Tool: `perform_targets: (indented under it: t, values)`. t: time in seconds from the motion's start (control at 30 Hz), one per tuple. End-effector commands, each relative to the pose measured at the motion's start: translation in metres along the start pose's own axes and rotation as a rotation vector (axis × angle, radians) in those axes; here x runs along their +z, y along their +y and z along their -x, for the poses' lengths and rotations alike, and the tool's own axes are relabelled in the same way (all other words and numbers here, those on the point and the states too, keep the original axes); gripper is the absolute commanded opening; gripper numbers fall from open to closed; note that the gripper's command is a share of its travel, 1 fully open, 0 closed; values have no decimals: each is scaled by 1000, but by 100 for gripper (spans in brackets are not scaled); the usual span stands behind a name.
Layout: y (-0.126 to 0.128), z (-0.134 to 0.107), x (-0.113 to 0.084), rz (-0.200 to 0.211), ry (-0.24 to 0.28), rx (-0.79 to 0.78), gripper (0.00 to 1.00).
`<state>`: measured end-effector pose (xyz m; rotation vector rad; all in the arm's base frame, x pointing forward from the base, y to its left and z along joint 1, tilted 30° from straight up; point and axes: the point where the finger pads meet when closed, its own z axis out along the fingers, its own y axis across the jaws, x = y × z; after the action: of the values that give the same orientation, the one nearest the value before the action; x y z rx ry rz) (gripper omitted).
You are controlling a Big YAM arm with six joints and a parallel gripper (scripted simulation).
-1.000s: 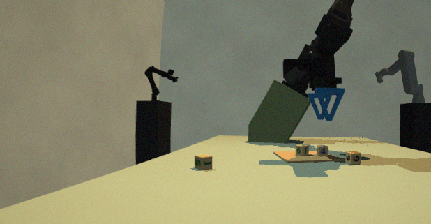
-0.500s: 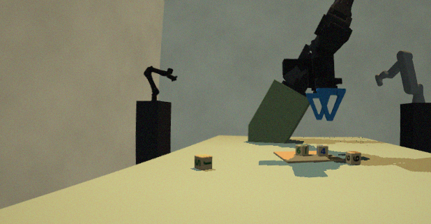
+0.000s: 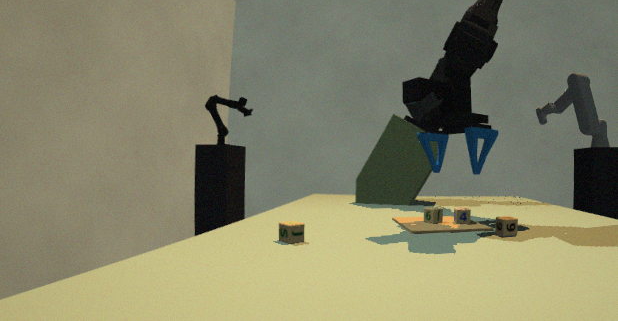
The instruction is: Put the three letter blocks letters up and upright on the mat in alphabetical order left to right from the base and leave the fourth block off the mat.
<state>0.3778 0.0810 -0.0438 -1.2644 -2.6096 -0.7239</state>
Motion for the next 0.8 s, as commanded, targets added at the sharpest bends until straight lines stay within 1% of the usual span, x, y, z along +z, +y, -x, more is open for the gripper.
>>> perform_targets:
  t: [0.0, 0.03, 0.07, 0.2, 0.37, 0.53, 0.6, 0.63, 0.77]
  values:
    - [-4, 16, -6, 14, -2, -232, 100]
    - [-4, 16, -6, 14, -2, -232, 100]
    - [-6, 16, -5, 13, -1, -351, 100]
    - [-9, 24, -5, 11, -9, -541, 100]
    - [-18, 27, -2, 4, -9, -782, 100]
    - [-20, 33, -2, 0, -12, -1020, 100]
    - [-20, 33, -2, 0, -12, -1020, 100]
    - [-21, 34, -2, 0, -12, -1140, 100]
    - [-23, 34, -1, 2, -11, -1334, 100]
